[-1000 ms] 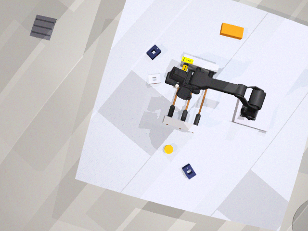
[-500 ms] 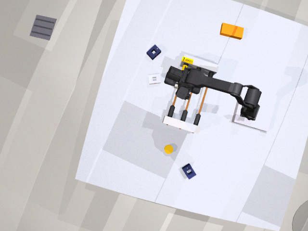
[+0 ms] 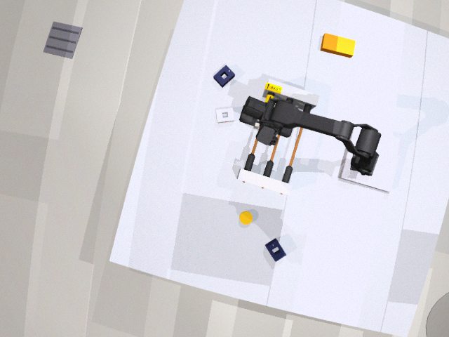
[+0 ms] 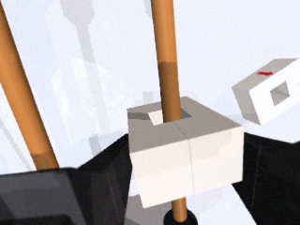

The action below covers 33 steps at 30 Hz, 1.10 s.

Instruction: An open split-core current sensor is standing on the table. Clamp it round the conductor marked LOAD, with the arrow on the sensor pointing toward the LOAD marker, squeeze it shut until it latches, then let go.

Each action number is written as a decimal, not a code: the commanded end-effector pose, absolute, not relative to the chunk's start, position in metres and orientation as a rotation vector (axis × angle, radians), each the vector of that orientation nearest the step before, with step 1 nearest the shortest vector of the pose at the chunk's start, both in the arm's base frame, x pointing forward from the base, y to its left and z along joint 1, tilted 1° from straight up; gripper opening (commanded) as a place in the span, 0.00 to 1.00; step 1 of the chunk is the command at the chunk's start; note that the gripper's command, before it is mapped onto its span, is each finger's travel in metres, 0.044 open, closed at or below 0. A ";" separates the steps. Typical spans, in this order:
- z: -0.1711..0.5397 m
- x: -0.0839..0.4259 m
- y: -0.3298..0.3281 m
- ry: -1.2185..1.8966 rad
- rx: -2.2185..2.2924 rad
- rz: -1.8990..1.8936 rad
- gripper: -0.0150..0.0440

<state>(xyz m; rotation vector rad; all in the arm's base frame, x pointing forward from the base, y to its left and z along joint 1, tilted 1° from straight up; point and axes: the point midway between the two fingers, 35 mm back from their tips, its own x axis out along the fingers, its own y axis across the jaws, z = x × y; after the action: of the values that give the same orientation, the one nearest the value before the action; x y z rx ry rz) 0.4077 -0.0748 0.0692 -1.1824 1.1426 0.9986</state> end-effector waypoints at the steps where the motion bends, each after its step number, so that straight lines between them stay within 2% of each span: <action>1: 0.069 0.408 -0.075 1.142 -1.183 0.998 0.70; 32: 0.069 0.408 -0.075 1.142 -1.183 0.998 0.70; 33: 0.069 0.408 -0.075 1.142 -1.183 0.998 0.74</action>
<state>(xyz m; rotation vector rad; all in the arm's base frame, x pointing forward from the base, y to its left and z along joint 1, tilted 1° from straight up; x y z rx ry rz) 0.4077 -0.0748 0.0692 -1.1824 1.1425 0.9986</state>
